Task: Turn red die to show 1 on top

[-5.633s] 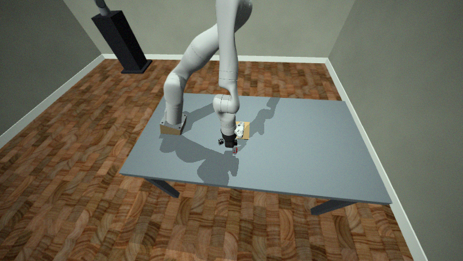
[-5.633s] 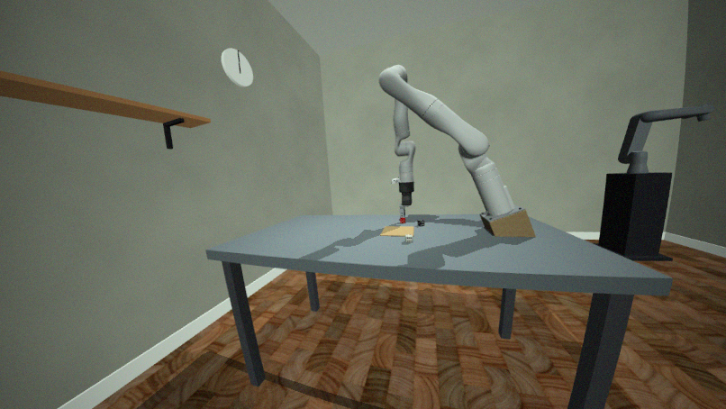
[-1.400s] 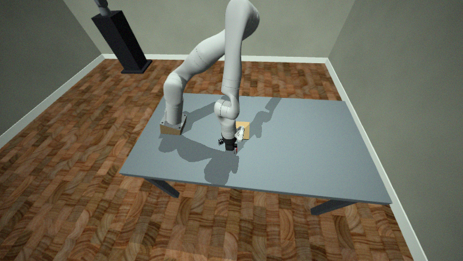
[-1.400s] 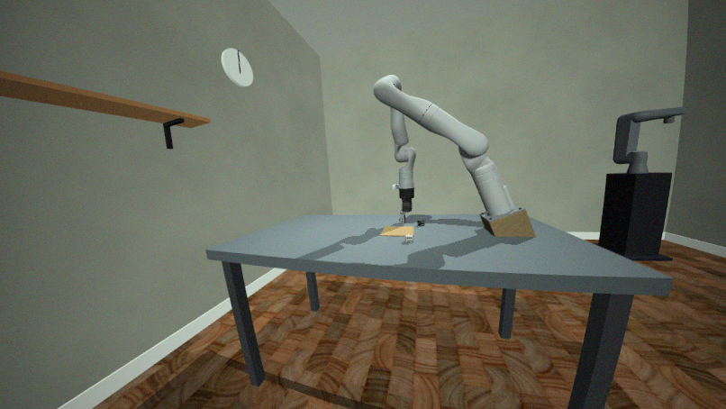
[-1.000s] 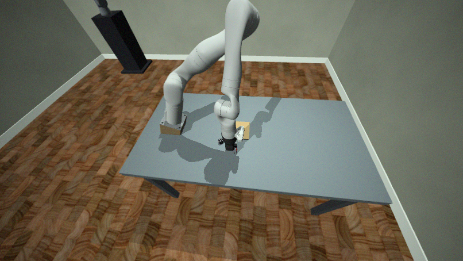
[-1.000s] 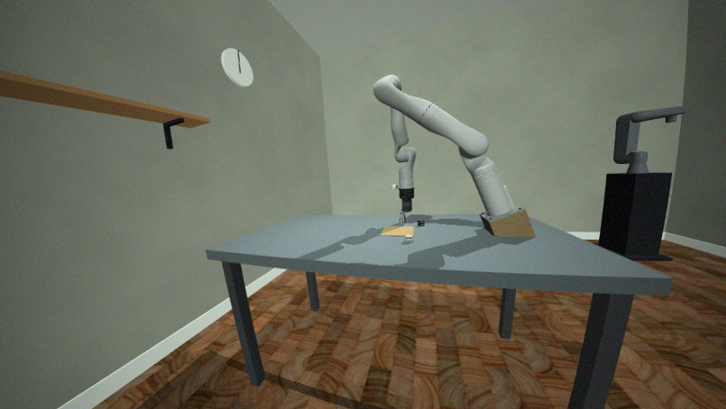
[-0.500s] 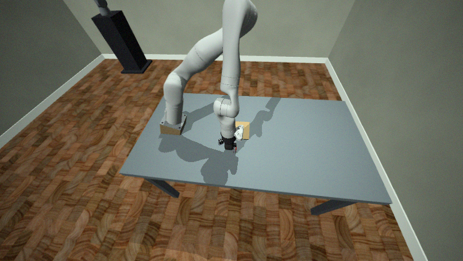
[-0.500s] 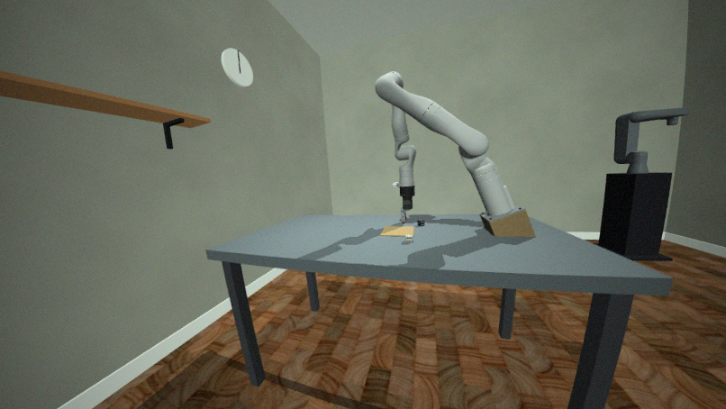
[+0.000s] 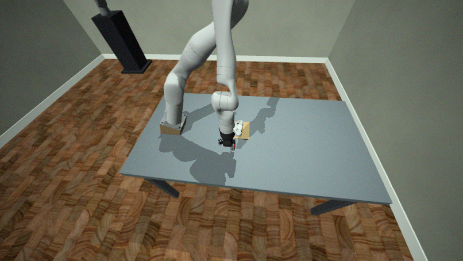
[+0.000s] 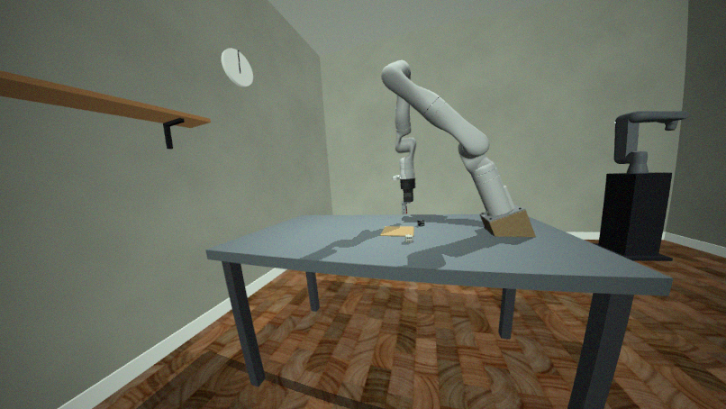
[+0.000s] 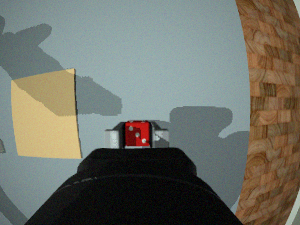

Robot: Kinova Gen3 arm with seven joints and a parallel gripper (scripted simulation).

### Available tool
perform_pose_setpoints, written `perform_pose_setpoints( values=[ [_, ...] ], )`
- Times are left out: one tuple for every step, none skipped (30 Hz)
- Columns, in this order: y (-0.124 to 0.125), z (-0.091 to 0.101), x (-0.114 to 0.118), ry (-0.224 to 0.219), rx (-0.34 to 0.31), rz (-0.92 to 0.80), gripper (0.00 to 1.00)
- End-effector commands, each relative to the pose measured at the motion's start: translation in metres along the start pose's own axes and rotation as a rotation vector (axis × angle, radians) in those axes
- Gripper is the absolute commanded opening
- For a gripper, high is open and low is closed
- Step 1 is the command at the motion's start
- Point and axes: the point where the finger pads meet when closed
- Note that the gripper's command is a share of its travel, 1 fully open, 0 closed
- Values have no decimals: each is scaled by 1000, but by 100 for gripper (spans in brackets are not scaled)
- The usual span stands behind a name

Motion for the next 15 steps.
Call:
perform_pose_setpoints(
  values=[
    [8,11,-3,5,18,6,49],
    [8,14,-3,5,18,6,49],
    [8,17,-3,5,18,6,49],
    [8,20,-3,5,18,6,49],
    [8,23,-3,5,18,6,49],
    [8,26,-3,5,18,6,49],
    [8,29,-3,5,18,6,49],
    [8,31,-3,5,18,6,49],
    [8,34,-3,5,18,6,49],
    [8,36,-3,5,18,6,49],
    [8,38,-3,5,18,6,49],
    [8,40,-3,5,18,6,49],
    [8,42,-3,5,18,6,49],
    [8,44,-3,5,18,6,49],
    [8,44,-3,5,18,6,49]
  ],
)
Point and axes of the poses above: the point where the finger pads meet when closed, its own z axis back along the fingers, its own x axis across the jaws, y = z × x, and after that the axes turned 12 degrees about z, right-handed
